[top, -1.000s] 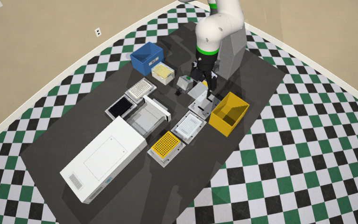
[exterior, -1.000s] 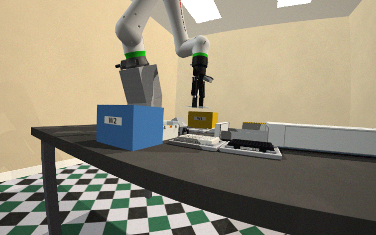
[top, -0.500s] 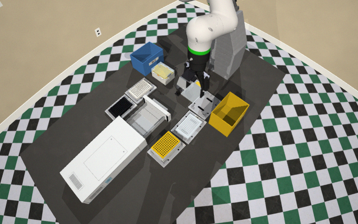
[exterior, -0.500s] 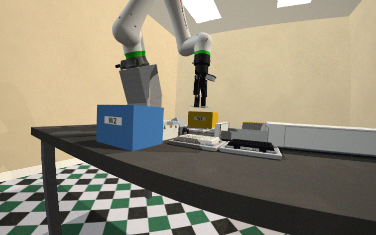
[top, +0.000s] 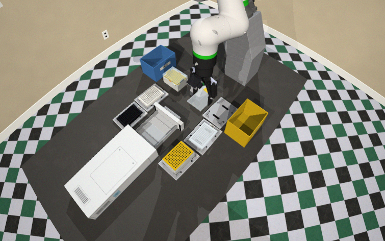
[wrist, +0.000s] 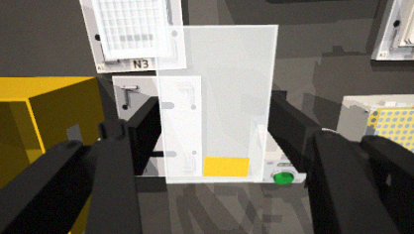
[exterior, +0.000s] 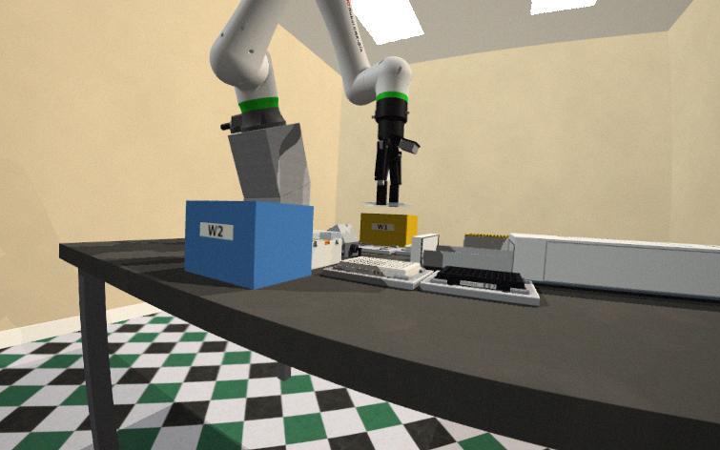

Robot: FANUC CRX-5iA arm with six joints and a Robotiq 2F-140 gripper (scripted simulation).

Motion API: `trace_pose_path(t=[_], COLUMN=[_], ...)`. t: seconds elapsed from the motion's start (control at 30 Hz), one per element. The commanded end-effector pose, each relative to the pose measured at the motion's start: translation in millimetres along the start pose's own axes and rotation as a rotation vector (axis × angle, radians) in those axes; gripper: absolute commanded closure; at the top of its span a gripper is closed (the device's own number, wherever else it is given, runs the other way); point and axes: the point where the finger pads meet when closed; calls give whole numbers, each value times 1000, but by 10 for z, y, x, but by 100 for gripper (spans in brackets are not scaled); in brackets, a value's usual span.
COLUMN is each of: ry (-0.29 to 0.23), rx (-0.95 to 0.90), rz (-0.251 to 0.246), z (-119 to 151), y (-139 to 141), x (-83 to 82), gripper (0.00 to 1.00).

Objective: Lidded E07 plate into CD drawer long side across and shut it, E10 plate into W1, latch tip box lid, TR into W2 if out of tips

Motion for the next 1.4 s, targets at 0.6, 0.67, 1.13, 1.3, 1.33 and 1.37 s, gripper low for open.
trace_pose_path(t=[0.6, 0.67, 1.13, 1.3, 1.33, 1.37], ry=[1, 1, 1, 1, 1, 1], rx=[0, 0, 0, 0, 0, 0], rz=[-1, -1, -1, -1, -1, -1], z=[-292, -320, -488, -558, -572, -587], y=[458, 503, 776, 889, 912, 935], x=[-4, -4, -4, -4, -4, -4], gripper=[90, 90, 90, 90, 90, 90])
Point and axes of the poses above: the point where the finger pads meet when closed, its own x axis out along the fingers, its own y axis across the jaws, z = x × y, and after that the axes turned 13 degrees about -x, right-handed
